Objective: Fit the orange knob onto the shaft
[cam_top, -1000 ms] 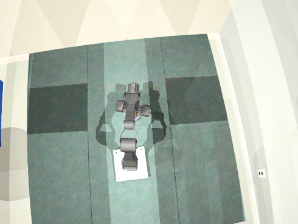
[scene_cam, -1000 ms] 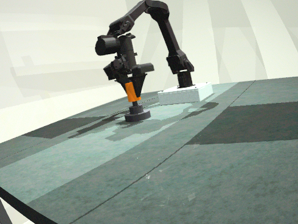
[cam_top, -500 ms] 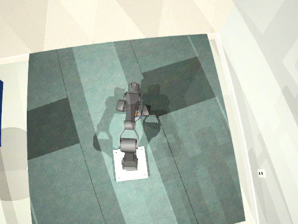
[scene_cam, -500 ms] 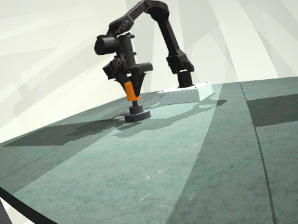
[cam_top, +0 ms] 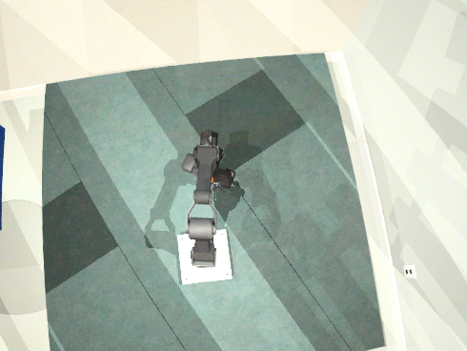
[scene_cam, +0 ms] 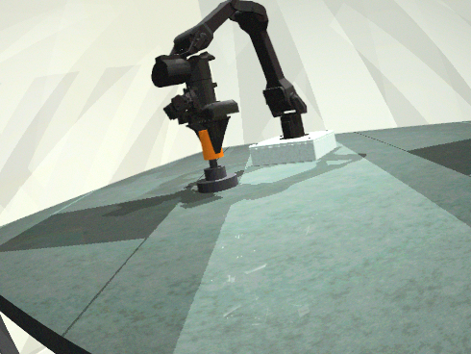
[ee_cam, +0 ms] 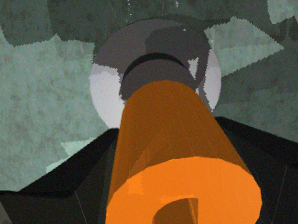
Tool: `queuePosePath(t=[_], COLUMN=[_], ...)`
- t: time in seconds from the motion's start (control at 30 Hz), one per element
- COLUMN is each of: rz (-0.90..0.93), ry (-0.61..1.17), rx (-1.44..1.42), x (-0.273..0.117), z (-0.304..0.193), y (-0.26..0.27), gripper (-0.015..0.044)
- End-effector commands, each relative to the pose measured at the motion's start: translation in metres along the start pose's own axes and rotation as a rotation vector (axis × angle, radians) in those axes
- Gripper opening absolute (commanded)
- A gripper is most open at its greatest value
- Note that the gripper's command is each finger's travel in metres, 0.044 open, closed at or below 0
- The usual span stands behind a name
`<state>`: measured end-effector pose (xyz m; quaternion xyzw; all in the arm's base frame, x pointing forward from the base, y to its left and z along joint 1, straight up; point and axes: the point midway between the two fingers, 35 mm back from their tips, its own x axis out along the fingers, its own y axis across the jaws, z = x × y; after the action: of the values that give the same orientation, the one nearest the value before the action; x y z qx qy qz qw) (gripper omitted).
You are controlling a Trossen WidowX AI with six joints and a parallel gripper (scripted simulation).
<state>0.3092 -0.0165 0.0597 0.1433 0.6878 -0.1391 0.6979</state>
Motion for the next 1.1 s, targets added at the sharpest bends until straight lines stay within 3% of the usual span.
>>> queuePosePath(t=[0.0, 1.07], rz=[-0.001, -0.001], ry=[-0.004, -0.004], rx=[0.009, 0.009], x=[-0.0007, 0.0005], z=[0.0011, 0.0031], y=[0.0007, 0.0002], gripper=[0.0, 0.0])
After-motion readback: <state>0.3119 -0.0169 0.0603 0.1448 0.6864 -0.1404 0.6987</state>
